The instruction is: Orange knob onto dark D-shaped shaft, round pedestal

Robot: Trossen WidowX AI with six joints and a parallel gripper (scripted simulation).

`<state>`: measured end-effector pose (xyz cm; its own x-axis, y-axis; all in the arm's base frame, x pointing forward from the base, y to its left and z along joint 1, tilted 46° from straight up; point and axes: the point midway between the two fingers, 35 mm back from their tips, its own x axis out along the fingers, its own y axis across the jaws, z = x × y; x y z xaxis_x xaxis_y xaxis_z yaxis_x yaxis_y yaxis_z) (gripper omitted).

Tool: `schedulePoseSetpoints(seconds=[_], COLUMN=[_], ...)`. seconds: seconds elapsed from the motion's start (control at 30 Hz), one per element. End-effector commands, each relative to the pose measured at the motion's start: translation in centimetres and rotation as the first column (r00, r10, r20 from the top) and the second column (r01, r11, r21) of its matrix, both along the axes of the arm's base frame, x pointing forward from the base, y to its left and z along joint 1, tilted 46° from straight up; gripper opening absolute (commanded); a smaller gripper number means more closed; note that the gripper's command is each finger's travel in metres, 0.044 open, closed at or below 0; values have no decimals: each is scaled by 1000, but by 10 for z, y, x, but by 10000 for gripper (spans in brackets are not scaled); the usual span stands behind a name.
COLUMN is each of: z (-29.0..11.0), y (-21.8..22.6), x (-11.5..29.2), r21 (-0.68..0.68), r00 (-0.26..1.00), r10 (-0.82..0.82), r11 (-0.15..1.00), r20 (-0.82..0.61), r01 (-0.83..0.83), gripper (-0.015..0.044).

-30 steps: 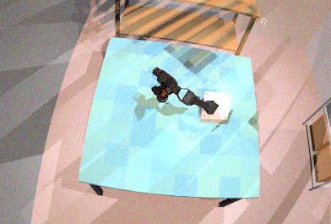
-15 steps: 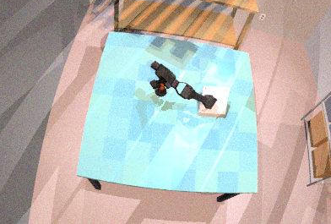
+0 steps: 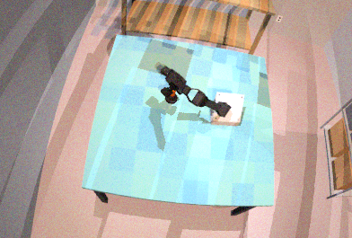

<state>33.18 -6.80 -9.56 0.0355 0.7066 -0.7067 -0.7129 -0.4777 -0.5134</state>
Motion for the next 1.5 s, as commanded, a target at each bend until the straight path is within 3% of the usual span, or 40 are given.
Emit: schedulePoseSetpoints(seconds=[0.0,0.57,0.87,1.13,1.47], z=[0,3,2,0,0], y=[1,-2,-2,0,1], x=[0,2,2,0,0], r21=[1,1,-25,-173,-491], r00=[1000,1000,917,591,-57], r10=[8,1,-281,-560,-678], r11=[1000,1000,958,794,469], r20=[11,5,-283,-580,-733], r01=[-8,-1,286,582,734], gripper=[0,0,0,0,0])
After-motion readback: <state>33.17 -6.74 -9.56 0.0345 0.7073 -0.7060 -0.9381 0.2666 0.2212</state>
